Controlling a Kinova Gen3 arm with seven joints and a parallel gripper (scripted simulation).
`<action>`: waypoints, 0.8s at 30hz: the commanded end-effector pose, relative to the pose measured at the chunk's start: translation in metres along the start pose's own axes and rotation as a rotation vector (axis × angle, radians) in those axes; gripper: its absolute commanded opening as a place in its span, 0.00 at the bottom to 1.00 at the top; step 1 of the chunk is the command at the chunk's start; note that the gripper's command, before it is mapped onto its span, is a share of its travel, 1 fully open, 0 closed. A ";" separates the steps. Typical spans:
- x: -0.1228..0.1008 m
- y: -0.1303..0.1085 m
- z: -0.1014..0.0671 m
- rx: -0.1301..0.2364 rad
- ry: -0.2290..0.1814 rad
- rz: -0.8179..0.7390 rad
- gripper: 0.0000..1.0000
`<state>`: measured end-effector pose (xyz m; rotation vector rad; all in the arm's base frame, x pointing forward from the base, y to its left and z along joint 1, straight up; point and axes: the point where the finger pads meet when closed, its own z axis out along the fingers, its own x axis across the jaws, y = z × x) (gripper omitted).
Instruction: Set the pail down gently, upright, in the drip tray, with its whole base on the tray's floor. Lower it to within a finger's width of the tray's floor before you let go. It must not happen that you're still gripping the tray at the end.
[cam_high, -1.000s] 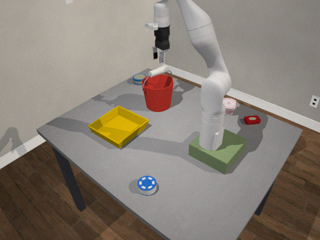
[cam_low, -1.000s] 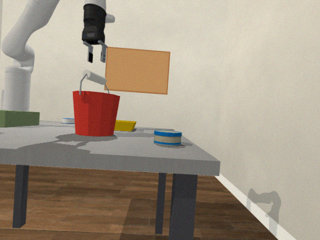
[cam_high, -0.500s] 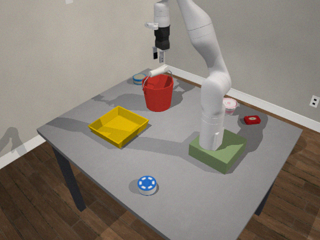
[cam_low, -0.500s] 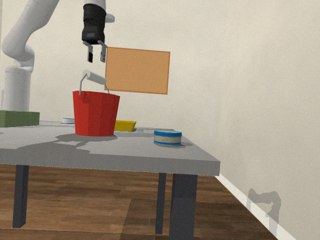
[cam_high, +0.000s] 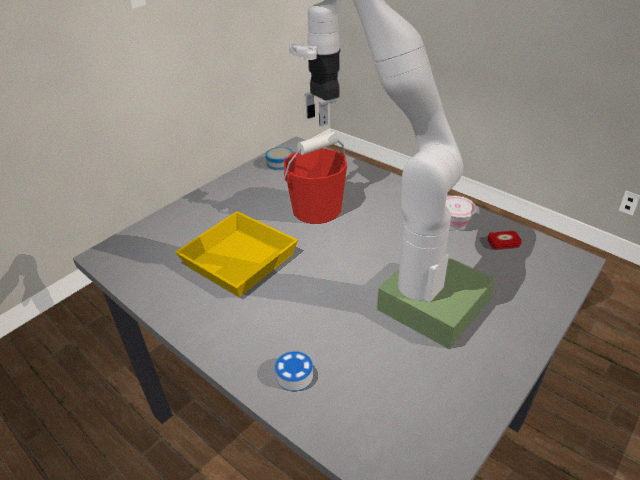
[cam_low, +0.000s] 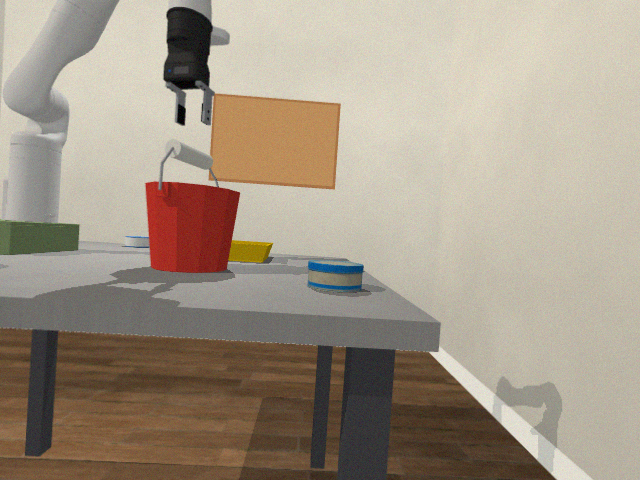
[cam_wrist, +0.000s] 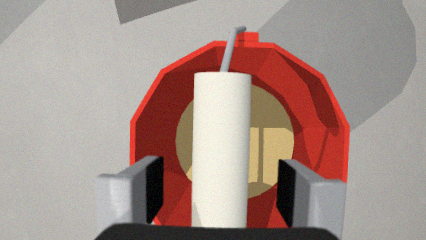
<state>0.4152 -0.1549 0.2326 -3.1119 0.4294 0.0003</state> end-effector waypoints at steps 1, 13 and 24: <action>0.000 0.000 -0.001 0.000 0.002 0.000 1.00; 0.000 0.000 -0.001 0.000 0.002 0.000 1.00; 0.000 0.000 0.005 0.000 0.002 0.000 1.00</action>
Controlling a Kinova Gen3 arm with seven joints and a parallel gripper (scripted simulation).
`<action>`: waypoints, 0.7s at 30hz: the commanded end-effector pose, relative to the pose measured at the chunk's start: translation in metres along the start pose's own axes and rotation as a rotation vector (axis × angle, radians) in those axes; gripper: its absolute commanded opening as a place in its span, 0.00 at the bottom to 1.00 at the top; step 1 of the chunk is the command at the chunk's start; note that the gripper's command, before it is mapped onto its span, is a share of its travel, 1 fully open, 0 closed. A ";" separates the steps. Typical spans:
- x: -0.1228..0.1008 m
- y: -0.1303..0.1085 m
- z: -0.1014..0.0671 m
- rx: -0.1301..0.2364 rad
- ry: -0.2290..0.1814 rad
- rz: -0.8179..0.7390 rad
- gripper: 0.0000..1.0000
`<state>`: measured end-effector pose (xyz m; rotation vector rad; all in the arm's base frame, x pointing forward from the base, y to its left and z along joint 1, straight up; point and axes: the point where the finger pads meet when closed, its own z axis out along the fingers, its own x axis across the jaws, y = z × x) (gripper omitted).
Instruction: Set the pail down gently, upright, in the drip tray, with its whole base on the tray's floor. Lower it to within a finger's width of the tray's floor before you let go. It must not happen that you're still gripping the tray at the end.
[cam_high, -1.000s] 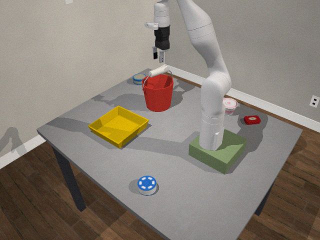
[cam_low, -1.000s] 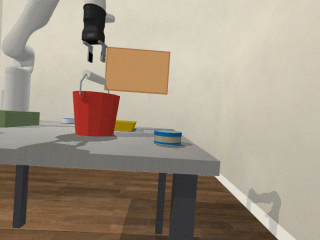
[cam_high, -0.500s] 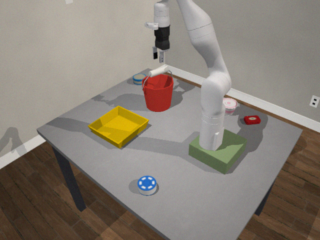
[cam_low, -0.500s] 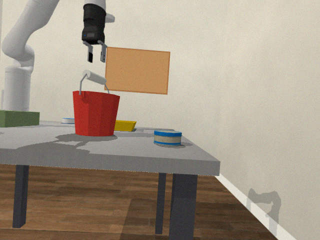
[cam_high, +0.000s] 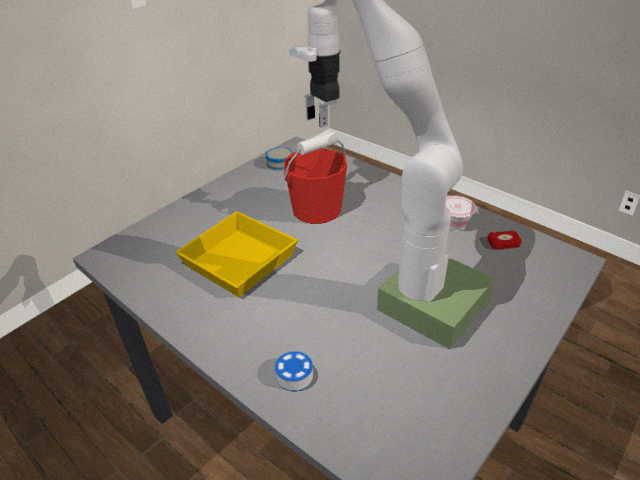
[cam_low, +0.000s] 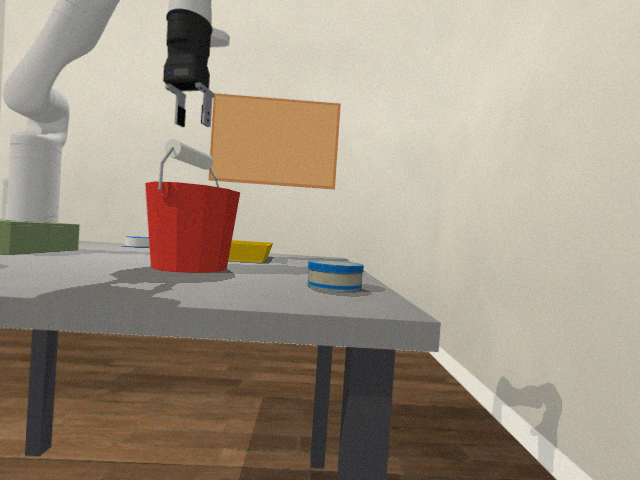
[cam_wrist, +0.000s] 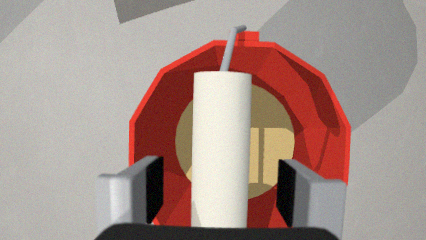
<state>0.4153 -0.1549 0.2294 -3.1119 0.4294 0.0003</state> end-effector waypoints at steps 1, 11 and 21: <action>0.000 0.000 0.003 0.000 0.002 0.000 1.00; 0.000 0.000 0.021 0.000 0.002 0.000 1.00; 0.000 0.000 0.040 0.000 0.002 0.000 1.00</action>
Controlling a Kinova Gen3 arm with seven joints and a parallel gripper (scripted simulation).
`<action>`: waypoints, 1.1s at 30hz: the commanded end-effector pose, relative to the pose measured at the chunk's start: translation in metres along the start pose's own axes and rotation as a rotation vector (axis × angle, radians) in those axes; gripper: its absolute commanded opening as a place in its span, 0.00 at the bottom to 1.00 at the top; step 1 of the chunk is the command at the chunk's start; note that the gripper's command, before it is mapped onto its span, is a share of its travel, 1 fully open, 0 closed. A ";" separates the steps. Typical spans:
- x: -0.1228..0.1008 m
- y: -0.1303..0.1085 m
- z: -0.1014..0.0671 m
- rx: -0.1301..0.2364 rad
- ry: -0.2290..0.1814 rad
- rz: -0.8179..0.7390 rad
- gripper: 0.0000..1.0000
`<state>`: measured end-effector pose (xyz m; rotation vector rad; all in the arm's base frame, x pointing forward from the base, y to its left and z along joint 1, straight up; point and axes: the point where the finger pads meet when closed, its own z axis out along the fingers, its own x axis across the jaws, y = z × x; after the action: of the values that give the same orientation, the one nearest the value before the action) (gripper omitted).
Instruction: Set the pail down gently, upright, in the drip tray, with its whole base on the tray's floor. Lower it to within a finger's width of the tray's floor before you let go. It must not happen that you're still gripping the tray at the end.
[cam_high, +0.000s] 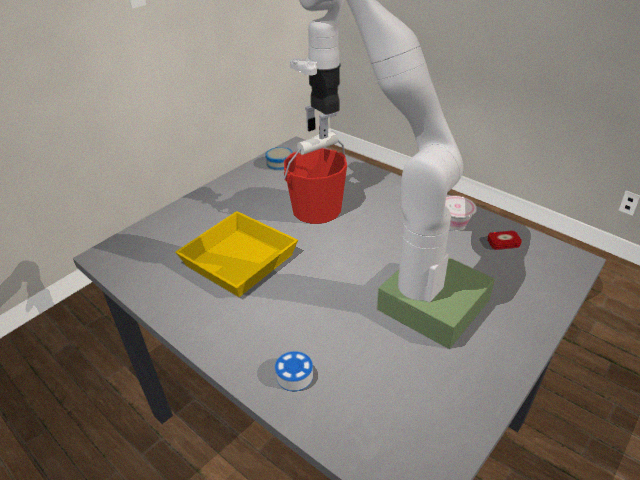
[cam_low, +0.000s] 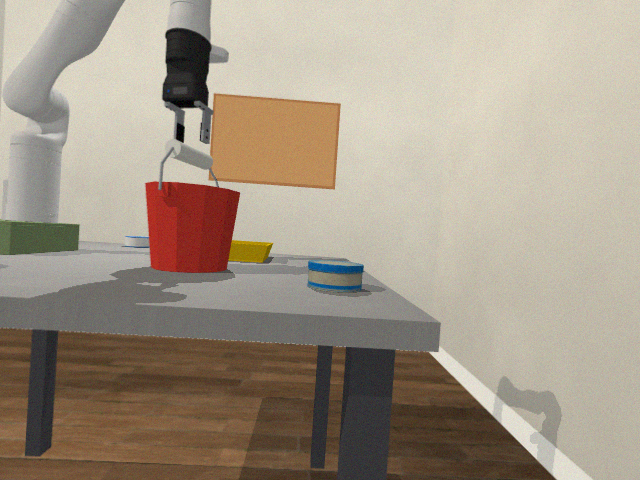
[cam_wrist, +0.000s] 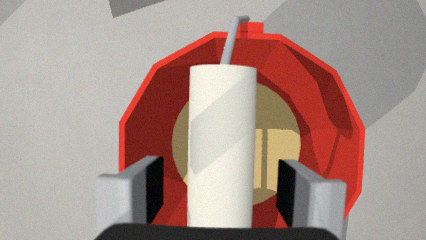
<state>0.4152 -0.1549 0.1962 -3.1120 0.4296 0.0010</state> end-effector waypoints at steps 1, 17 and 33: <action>0.001 0.000 0.010 0.000 0.002 0.000 1.00; 0.001 0.000 0.037 0.000 0.002 0.000 1.00; 0.001 0.000 0.043 0.000 0.002 0.000 1.00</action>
<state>0.4153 -0.1549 0.1528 -3.1119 0.4294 0.0003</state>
